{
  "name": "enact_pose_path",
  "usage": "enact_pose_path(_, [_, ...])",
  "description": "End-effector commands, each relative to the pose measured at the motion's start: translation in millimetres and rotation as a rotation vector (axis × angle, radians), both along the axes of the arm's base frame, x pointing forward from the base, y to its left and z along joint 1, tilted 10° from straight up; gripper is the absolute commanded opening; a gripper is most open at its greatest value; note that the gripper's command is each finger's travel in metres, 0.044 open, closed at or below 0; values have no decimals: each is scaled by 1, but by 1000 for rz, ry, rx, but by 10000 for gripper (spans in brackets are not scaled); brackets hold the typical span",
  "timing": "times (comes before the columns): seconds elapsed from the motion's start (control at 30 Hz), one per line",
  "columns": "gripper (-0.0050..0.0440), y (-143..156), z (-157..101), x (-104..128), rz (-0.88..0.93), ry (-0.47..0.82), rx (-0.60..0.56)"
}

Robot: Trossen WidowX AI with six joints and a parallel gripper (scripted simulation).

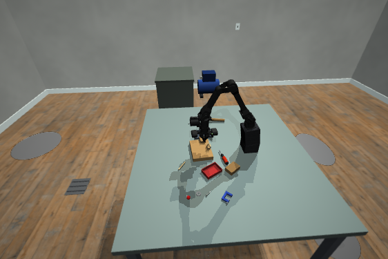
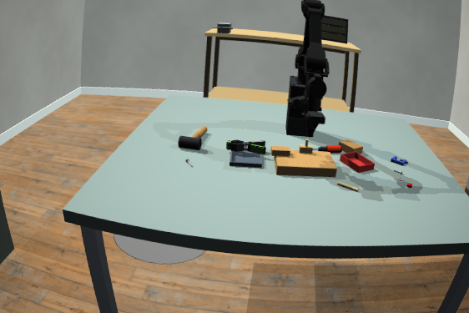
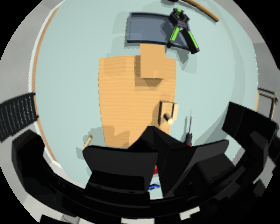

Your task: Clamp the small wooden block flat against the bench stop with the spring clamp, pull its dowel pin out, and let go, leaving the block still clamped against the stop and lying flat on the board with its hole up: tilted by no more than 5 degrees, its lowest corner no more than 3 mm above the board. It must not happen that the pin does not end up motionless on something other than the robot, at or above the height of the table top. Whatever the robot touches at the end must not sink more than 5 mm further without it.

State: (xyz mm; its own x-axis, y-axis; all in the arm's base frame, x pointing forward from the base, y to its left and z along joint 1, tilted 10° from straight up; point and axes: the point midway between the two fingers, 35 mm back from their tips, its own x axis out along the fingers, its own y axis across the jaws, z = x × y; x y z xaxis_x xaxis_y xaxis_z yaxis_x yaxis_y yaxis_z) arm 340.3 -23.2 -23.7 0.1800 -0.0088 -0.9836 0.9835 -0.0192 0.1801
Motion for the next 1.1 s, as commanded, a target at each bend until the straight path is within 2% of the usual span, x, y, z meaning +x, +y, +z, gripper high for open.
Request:
enact_pose_path(0.0, [0,0,0,-3,0,4,0])
enact_pose_path(0.63, [0,-1,-4,1,-2,7,-3])
enact_pose_path(1.07, [0,-1,-20,5,-2,7,-3])
